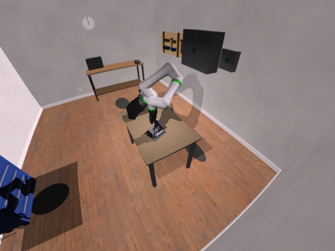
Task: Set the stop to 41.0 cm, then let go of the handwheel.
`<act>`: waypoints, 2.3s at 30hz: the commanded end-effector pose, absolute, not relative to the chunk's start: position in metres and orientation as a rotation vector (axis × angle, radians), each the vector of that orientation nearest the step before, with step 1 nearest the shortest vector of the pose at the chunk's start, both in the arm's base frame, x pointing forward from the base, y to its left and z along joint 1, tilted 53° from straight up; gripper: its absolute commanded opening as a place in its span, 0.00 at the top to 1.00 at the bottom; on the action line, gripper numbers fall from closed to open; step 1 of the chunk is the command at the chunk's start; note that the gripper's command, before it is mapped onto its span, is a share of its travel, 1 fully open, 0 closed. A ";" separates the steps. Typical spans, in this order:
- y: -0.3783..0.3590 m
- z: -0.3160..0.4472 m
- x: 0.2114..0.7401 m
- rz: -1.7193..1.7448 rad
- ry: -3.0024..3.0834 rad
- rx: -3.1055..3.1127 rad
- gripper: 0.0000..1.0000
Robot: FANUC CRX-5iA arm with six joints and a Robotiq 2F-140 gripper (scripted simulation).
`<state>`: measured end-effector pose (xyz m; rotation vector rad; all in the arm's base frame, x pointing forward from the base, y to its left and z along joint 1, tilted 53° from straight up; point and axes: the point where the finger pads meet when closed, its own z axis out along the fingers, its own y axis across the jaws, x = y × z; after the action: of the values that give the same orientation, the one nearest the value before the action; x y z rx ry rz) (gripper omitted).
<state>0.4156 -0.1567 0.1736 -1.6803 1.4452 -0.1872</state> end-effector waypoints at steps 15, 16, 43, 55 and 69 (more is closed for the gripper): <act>-0.158 0.175 0.414 -0.188 1.445 -1.680 0.67; -0.158 0.175 0.414 -0.188 1.445 -1.680 0.67; -0.222 0.093 0.388 -0.188 1.445 -1.680 0.67; -0.222 0.093 0.388 -0.188 1.445 -1.680 0.67; -0.215 0.085 0.396 -0.188 1.445 -1.680 0.67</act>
<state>0.3922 -0.2183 0.0885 -1.6803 1.4451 -0.1871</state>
